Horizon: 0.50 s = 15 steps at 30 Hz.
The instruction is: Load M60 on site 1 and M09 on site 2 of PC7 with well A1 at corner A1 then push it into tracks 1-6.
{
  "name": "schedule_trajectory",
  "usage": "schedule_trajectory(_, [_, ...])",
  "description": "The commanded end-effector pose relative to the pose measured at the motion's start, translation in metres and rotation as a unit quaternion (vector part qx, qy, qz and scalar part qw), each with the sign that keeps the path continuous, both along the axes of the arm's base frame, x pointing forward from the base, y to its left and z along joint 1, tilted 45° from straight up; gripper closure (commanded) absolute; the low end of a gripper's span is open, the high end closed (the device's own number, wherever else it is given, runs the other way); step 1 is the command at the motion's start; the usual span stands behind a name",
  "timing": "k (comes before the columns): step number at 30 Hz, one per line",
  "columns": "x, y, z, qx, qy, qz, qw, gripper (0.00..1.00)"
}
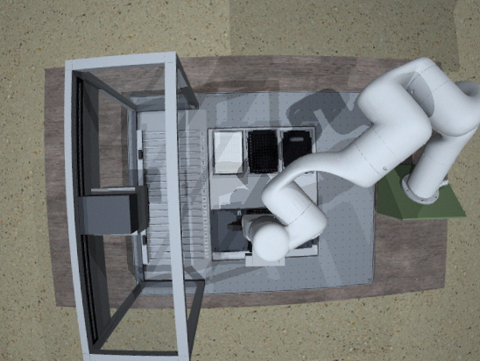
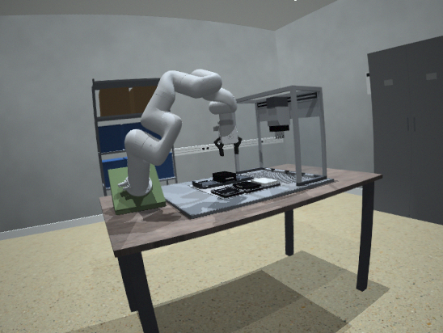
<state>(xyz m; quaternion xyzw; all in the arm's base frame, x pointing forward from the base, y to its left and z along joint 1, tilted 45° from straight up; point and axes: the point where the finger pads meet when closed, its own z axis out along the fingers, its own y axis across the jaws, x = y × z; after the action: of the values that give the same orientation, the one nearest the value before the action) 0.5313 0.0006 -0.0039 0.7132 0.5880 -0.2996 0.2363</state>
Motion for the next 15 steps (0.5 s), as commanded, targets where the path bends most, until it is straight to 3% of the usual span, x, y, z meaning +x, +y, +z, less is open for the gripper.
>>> schedule_trajectory(1, [0.007,-0.015,0.014,0.002,-0.002,0.002,1.0,0.0])
schedule_trajectory(15, [0.021,-0.063,0.048,0.001,-0.002,0.002,1.0,0.0])
